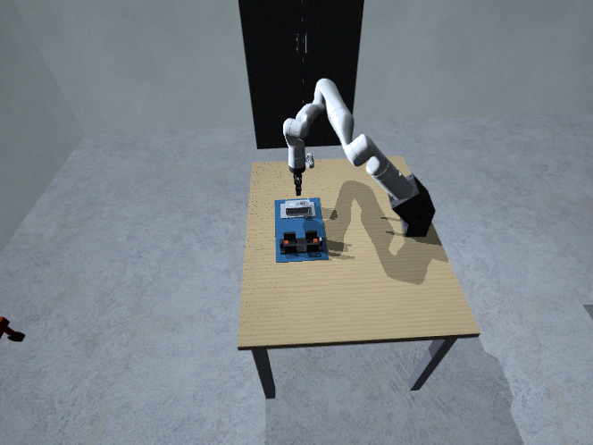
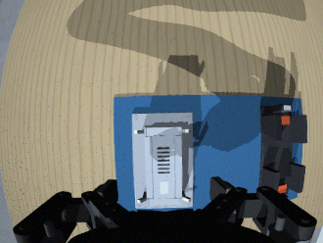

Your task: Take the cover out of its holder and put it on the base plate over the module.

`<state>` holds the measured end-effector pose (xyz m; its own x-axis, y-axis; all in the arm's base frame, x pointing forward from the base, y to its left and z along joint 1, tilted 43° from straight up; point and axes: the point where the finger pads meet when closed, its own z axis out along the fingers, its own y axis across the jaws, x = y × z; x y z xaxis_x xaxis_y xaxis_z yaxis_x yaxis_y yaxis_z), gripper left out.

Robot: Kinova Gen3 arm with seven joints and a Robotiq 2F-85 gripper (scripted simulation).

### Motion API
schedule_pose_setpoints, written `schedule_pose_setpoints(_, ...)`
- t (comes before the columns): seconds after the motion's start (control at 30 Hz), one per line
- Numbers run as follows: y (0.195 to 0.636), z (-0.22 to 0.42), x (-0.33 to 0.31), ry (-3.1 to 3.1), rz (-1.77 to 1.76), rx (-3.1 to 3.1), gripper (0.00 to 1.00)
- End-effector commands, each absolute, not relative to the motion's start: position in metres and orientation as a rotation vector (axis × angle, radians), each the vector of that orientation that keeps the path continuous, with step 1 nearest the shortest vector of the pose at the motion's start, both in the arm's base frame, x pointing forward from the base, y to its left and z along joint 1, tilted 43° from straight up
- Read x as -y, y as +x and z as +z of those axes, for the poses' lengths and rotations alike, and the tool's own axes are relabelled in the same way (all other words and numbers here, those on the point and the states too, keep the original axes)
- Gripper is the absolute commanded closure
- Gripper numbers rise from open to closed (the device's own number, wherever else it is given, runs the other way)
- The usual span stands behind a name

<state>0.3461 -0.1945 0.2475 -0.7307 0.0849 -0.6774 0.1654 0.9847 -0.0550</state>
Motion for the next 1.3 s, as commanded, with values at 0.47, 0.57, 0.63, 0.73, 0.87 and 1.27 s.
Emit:
schedule_pose_setpoints(0.47,0.3504,0.2421,0.1958,0.175,-0.144,-2.394,0.0)
schedule_pose_setpoints(0.57,0.3515,0.2409,0.1958,0.175,-0.144,-2.394,0.0)
schedule_pose_setpoints(0.63,0.3523,0.2401,0.1959,0.175,-0.143,-2.394,0.0)
schedule_pose_setpoints(0.73,0.353,0.2393,0.1959,0.175,-0.143,-2.394,0.0)
schedule_pose_setpoints(0.87,0.353,0.2393,0.1959,0.175,-0.143,-2.394,0.0)
schedule_pose_setpoints(1.27,0.353,0.2393,0.196,0.175,-0.144,-2.394,0.0)
